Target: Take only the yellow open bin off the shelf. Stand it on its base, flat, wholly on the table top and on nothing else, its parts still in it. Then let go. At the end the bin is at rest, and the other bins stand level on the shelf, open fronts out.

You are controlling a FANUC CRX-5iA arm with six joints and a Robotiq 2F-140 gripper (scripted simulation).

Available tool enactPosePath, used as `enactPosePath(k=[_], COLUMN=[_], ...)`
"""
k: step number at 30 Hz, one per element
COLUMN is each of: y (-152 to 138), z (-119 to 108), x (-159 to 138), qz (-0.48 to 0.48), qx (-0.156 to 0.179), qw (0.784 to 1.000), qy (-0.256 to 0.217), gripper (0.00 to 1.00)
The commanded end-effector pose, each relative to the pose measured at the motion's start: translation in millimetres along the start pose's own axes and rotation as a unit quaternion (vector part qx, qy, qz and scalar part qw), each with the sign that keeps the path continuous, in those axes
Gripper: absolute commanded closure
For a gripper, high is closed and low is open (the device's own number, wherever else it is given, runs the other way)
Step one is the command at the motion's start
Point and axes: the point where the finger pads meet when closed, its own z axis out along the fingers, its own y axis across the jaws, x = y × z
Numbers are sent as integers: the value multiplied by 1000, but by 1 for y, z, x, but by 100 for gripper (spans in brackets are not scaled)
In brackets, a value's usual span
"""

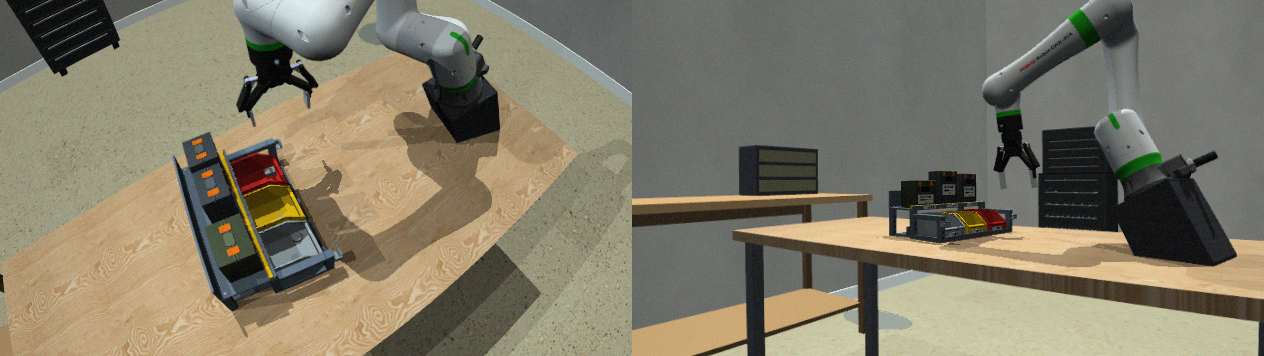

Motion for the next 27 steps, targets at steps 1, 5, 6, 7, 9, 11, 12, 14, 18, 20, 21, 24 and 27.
enactPosePath(k=[1,5,6,7,9,11,12,14,18,20,21,24,27], y=[0,5,7,9,9,9,9,9,9,11,13,18,18], z=[0,-1,-1,-1,-1,-1,-1,-1,-1,-2,-2,-3,-3], x=[0,30,39,49,49,49,49,49,49,59,69,98,98], qz=[0,-20,-27,-33,-33,-33,-33,-33,-33,-33,-33,-33,-33], qx=[0,-14,-19,-24,-24,-24,-24,-24,-24,-24,-24,-24,-24], qw=[1000,999,998,996,996,996,996,996,996,996,996,996,996], qy=[1,45,59,74,74,74,74,74,74,74,74,74,74], gripper=[0,0,0,0,0,0,0,0,0,0,0,0,0])
